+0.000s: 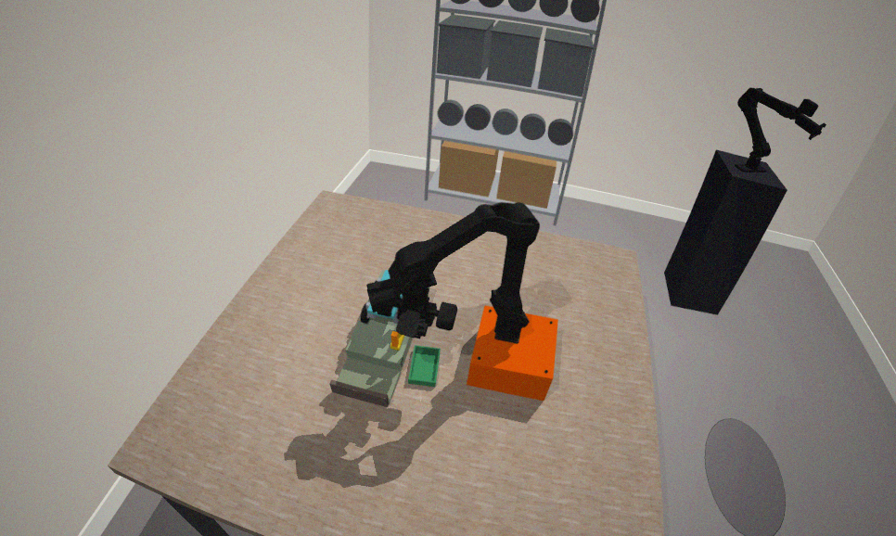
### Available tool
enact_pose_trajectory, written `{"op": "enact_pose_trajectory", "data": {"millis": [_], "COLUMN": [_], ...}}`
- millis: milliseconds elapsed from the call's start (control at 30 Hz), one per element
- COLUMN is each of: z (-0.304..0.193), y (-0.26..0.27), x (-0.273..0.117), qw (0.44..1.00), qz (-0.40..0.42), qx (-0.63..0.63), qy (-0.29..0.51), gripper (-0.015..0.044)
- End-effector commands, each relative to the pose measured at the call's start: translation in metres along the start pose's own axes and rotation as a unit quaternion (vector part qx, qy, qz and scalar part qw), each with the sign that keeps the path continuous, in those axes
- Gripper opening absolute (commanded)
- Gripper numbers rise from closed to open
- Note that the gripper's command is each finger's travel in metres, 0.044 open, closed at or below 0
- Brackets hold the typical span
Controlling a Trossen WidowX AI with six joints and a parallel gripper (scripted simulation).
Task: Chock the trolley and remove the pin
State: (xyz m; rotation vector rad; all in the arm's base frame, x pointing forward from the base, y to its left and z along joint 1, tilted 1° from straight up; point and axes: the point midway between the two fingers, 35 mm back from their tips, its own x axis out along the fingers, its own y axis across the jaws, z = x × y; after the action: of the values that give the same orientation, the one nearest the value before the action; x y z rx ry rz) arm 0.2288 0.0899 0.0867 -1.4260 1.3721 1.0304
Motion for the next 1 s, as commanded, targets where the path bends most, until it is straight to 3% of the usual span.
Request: {"op": "enact_pose_trajectory", "data": {"millis": [0,267,967], "z": [0.0161,0.0231,0.0191], "y": [0.0015,0.0025,0.0041], "x": [0.0001,-0.0002,0.0003], "qw": [1.000,1.000,0.941], "qz": [0.004,0.003,-0.041], "qx": [0.001,-0.020,-0.332], "qy": [0.000,-0.004,-0.049], "gripper": [0.0000,0.0000,0.0000]}}
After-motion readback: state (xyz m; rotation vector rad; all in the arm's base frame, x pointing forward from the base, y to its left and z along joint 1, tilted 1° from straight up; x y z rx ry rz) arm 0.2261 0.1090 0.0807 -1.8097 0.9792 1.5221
